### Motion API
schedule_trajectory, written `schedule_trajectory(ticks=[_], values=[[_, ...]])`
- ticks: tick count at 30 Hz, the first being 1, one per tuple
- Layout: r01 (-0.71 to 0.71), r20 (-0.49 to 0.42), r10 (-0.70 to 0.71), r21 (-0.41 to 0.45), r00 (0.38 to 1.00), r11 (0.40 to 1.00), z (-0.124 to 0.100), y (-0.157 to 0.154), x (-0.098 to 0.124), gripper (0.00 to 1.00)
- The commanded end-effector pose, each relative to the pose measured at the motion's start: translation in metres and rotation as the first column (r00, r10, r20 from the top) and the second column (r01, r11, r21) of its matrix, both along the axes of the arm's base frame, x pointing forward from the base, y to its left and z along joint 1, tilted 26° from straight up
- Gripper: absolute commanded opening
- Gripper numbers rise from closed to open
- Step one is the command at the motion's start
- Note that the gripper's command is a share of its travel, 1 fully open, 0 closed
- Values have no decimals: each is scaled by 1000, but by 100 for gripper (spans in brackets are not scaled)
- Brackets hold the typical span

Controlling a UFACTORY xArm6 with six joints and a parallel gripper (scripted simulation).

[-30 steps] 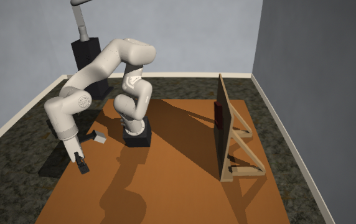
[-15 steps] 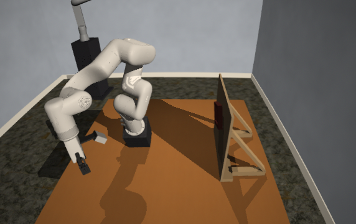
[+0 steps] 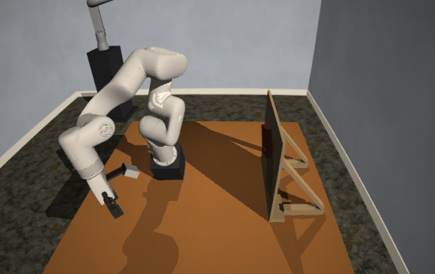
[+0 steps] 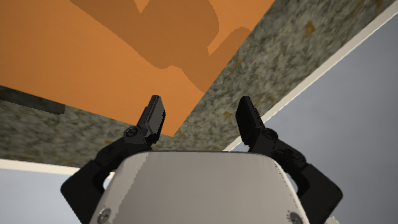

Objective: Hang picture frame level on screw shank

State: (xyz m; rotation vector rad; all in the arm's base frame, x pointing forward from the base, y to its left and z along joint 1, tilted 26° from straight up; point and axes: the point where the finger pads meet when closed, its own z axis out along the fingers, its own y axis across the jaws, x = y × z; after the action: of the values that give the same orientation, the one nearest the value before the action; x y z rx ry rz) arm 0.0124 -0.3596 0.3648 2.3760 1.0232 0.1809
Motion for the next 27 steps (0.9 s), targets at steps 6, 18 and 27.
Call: schedule_trajectory(ticks=[6, 18, 27], values=[[-66, 154, 57, 51, 986, 997, -13, 1, 57, 100], [-219, 461, 109, 192, 881, 957, -33, 31, 174, 100], [-330, 633, 72, 299, 771, 895, -39, 66, 245, 100]])
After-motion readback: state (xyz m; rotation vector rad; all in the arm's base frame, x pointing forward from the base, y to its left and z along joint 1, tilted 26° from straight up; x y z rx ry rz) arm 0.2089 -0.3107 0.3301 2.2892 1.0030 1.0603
